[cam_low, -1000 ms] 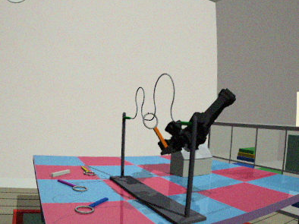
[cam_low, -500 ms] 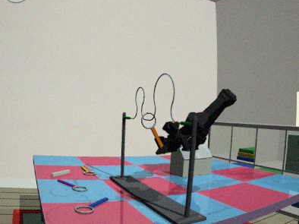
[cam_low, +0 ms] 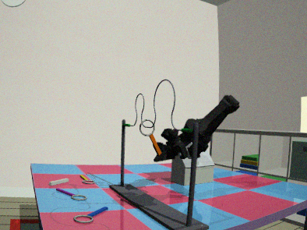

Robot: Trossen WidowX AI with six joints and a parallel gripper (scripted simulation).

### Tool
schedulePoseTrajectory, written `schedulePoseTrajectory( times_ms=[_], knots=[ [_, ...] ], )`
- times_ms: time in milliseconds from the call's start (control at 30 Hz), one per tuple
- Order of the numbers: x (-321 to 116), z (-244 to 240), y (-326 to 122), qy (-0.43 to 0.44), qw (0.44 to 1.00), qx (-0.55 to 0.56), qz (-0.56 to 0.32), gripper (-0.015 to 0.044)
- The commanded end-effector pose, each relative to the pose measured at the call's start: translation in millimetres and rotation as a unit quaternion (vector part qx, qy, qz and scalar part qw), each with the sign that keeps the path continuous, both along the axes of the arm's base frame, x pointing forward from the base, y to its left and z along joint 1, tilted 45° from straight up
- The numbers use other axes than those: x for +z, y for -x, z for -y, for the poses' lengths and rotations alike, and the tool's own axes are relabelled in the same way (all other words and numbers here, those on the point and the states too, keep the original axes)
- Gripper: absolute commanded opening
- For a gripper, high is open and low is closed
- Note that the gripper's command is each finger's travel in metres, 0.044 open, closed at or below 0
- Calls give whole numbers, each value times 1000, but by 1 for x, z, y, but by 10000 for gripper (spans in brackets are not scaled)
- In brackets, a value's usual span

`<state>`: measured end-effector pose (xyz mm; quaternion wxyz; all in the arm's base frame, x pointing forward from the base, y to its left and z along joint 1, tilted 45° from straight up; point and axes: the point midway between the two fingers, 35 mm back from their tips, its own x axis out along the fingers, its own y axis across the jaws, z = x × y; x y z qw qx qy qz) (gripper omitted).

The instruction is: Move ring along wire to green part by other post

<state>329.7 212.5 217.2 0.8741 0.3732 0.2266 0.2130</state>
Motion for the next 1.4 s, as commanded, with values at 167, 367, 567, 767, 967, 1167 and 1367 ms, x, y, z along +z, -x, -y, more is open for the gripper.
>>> schedulePoseTrajectory(
  times_ms=[167, 367, 567, 767, 967, 1167, 1367],
  knots=[
    [-9, 11, -2, 20, 1000, -1, 5, -150],
    [-17, 19, -3, 45, 999, -2, 9, -150],
    [-27, 31, -4, 85, 996, -3, 14, -150],
    [-36, 44, -6, 133, 991, -4, 20, -150],
    [-45, 62, -9, 194, 981, -5, 29, -150],
    [-53, 83, -12, 262, 964, -6, 37, -150],
    [-57, 105, -15, 332, 942, -7, 47, -150]
  ],
)
